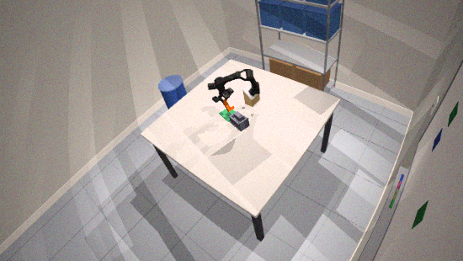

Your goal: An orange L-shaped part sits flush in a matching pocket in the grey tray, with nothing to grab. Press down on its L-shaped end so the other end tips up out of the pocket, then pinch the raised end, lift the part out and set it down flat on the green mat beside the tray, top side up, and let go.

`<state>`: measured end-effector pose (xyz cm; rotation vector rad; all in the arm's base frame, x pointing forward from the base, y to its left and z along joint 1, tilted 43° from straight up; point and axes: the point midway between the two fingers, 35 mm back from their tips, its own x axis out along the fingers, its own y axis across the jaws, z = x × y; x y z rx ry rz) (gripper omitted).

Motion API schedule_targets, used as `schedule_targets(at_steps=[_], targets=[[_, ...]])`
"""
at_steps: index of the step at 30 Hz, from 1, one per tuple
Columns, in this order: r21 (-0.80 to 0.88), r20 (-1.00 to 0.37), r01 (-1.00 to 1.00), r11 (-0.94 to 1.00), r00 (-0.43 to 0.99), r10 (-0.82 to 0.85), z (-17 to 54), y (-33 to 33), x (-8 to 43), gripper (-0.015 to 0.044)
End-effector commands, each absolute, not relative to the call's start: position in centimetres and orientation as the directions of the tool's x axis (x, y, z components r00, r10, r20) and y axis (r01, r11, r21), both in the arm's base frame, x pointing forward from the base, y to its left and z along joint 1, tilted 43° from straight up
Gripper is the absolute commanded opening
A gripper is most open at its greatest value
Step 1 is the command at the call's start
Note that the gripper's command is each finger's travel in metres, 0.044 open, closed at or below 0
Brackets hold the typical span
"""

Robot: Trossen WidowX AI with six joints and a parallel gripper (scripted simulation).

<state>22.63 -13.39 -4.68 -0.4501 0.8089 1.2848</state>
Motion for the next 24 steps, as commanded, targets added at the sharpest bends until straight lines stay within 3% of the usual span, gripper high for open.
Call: schedule_targets(at_steps=[1,24], targets=[[0.141,-0.741,-0.957,0.254,0.068,0.668,-5.1,-12.9,22.6,0.0000],[0.140,-0.740,-0.957,0.254,0.069,0.669,-7.8,-10.4,22.9,0.0000]])
